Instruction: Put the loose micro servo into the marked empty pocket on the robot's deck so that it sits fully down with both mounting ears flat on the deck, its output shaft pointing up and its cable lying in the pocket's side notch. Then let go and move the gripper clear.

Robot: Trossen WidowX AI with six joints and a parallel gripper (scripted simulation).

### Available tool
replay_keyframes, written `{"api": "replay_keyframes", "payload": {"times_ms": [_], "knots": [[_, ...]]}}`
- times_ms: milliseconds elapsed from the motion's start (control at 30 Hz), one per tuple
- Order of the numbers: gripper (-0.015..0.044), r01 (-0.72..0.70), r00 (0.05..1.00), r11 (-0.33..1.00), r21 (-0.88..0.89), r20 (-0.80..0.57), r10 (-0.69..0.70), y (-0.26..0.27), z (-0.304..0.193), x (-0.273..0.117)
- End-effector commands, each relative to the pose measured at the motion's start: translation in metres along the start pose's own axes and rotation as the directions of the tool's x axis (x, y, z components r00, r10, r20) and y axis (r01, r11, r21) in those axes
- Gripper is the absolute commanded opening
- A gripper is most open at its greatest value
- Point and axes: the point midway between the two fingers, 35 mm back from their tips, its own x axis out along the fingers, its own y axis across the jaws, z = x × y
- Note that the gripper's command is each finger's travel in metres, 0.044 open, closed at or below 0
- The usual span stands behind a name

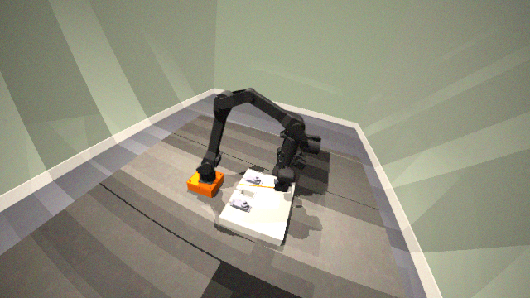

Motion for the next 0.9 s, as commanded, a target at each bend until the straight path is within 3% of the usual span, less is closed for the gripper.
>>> {"api": "replay_keyframes", "payload": {"times_ms": [0,367,767,867], "knots": [[0.044,-0.003,1.0,1.0,0.004,-0.003,0.003,0.001,0.0,0.006],[0.044,-0.003,1.0,1.0,0.004,-0.003,0.003,0.001,-0.001,0.021],[0.0125,-0.003,1.0,1.0,0.004,-0.003,0.003,0.001,-0.001,0.021],[0.0105,-0.003,1.0,1.0,0.004,-0.003,0.003,0.001,-0.001,0.021]]}}
